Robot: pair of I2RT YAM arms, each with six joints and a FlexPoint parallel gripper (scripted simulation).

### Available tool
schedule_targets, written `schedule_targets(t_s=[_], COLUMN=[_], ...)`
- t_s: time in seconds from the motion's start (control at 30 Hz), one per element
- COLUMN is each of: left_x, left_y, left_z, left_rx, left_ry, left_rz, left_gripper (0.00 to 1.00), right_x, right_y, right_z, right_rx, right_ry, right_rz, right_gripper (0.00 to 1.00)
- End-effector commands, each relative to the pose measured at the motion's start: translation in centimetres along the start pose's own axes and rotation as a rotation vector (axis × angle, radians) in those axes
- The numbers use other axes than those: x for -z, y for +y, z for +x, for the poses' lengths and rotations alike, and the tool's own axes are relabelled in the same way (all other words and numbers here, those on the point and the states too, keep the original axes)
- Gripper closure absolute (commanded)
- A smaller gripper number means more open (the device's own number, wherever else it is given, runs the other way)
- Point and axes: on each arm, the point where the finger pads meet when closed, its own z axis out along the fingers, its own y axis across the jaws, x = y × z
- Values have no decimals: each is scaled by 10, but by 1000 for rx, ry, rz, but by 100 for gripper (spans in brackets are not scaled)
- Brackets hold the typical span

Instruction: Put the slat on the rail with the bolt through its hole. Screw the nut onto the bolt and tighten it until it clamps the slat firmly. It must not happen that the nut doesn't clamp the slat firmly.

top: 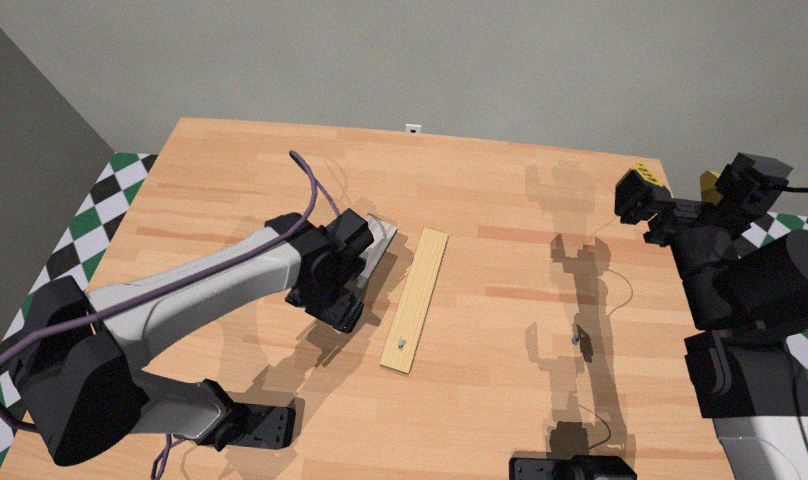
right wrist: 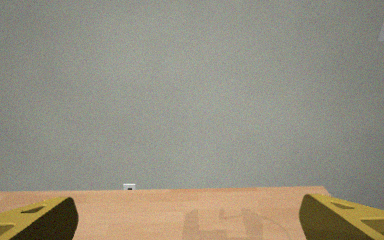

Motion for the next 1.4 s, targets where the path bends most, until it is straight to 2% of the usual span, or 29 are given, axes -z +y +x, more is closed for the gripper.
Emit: schedule_targets(t_s=[0.0,0.43,1.0,1.37], left_x=[10,8,1,3], left_y=[-21,-76,-147,-151], left_z=[-20,-17,1,0], left_rx=[59,96,143,149], left_ry=[-65,-64,-61,-72], left_rz=[12,16,20,33], left_gripper=[33,33,33,33], right_x=[1,1,1,1], right_y=[1,1,1,1], right_z=[-6,-6,-6,-6], right_rx=[4,4,4,4], right_ry=[-15,-15,-15,-15], right_rz=[-8,-8,-8,-8], right_gripper=[0,0,0,0])
